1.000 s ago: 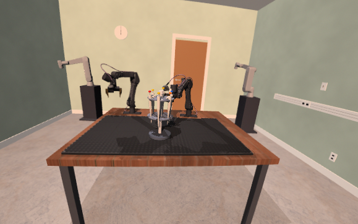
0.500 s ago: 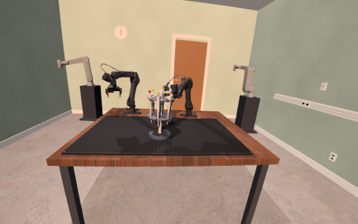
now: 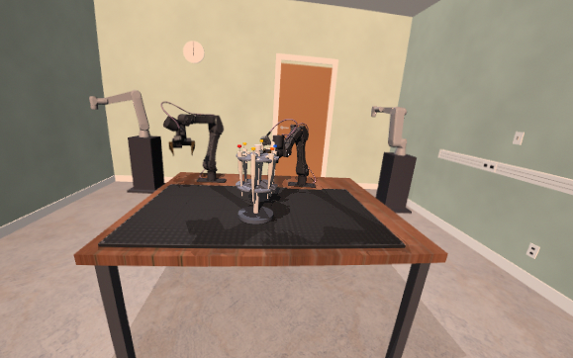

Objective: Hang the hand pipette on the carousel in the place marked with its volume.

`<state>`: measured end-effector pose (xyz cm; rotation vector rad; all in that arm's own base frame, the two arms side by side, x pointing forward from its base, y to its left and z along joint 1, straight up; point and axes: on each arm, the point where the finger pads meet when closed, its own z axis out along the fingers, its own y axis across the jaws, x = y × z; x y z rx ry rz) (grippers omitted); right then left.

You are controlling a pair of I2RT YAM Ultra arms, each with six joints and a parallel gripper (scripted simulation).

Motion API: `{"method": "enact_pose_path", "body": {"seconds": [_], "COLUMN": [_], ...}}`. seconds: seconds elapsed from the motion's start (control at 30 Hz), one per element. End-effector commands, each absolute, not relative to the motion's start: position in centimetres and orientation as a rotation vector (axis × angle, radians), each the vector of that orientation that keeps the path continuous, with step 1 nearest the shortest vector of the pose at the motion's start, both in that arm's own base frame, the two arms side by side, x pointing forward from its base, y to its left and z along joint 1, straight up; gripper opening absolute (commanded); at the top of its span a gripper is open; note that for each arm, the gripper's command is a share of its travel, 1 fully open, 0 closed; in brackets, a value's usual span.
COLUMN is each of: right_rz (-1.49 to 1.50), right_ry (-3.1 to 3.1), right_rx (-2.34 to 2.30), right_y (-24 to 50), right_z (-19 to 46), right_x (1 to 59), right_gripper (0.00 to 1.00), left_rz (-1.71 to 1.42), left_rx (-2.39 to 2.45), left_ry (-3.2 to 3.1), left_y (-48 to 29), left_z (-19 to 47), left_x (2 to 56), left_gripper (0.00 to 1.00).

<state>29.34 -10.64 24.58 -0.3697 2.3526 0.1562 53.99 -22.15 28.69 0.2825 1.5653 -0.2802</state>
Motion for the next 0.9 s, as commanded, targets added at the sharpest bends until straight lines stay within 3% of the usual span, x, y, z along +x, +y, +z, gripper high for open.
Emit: {"method": "enact_pose_path", "body": {"seconds": [0.0, 0.53, 0.73, 0.87], "right_rz": [0.147, 0.147, 0.147, 0.147], "right_ry": [2.324, 2.324, 2.324, 2.324], "right_rx": [-0.379, -0.379, -0.379, -0.379], "right_y": [-10.9, -10.9, -10.9, -10.9], "right_z": [25.3, 25.3, 25.3, 25.3], "right_x": [29.7, 29.7, 29.7, 29.7], "right_gripper": [1.00, 1.00, 1.00, 1.00], "left_rz": [-0.265, -0.265, -0.125, -0.143], "left_rx": [0.251, 0.251, 0.125, 0.106], "left_ry": [1.506, 1.506, 1.559, 1.505], "left_y": [-21.5, -21.5, -22.4, -22.1], "left_z": [31.2, 31.2, 29.6, 32.2], "left_x": [54.2, 54.2, 54.2, 53.6], "left_gripper": [0.12, 0.12, 0.12, 0.12]}}
